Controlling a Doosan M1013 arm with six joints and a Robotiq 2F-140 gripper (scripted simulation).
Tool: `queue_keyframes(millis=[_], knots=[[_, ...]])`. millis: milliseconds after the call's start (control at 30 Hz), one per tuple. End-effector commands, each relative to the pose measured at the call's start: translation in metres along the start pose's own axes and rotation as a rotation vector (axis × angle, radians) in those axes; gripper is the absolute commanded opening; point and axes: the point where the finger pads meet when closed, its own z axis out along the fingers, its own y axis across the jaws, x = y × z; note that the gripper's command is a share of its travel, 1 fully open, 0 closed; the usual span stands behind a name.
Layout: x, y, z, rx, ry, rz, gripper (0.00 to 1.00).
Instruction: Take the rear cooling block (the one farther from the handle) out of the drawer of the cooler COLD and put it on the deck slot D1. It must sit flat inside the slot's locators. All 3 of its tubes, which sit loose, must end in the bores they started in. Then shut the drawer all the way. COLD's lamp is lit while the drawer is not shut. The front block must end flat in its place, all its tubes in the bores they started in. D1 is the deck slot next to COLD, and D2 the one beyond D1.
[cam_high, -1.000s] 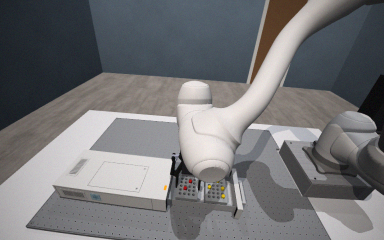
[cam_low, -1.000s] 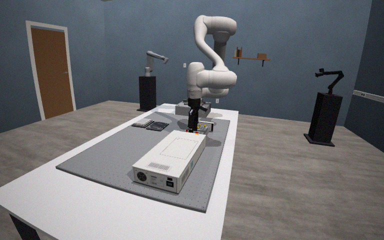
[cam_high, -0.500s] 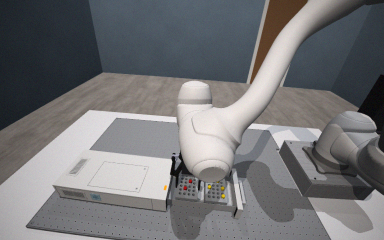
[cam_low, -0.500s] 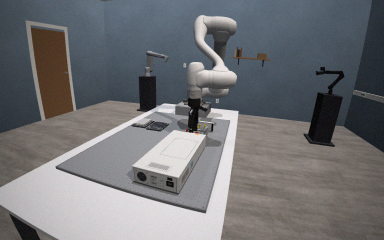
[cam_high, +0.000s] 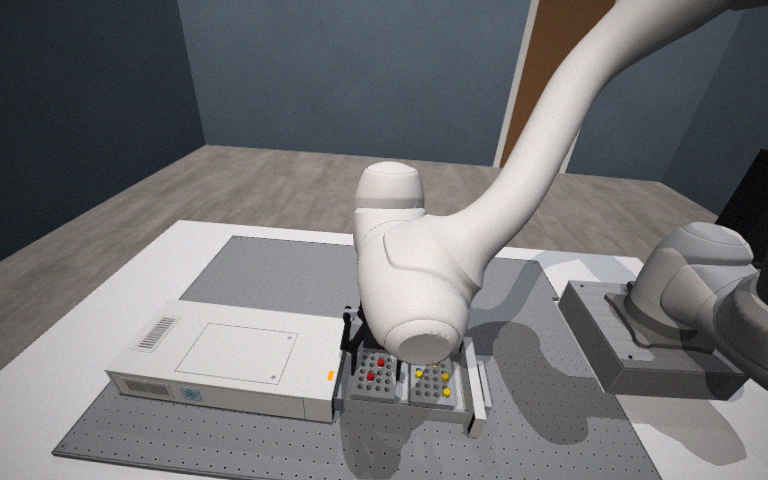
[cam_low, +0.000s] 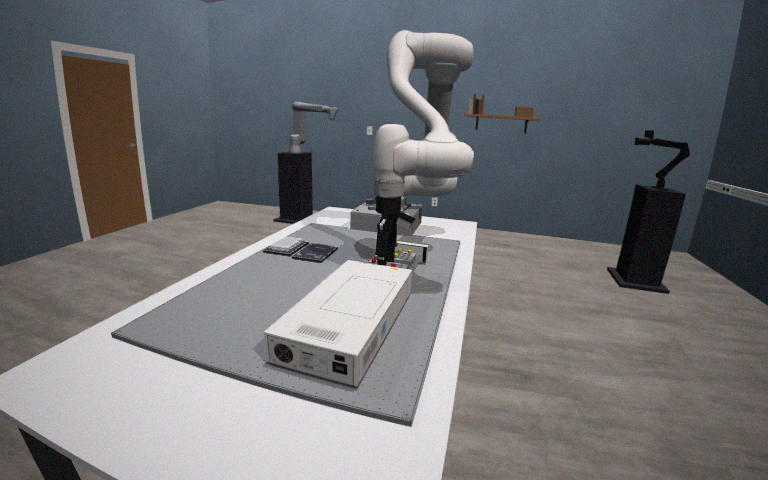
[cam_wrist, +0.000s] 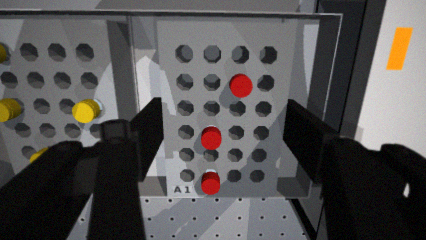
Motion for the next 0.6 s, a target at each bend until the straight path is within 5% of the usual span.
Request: queue_keyframes(millis=[0, 567], knots=[[0.0026, -0.0008, 0.0019, 0.001, -0.001, -0.001, 0.10], [0.0026, -0.0009, -0.0055, 0.001, -0.001, -0.001, 0.10]])
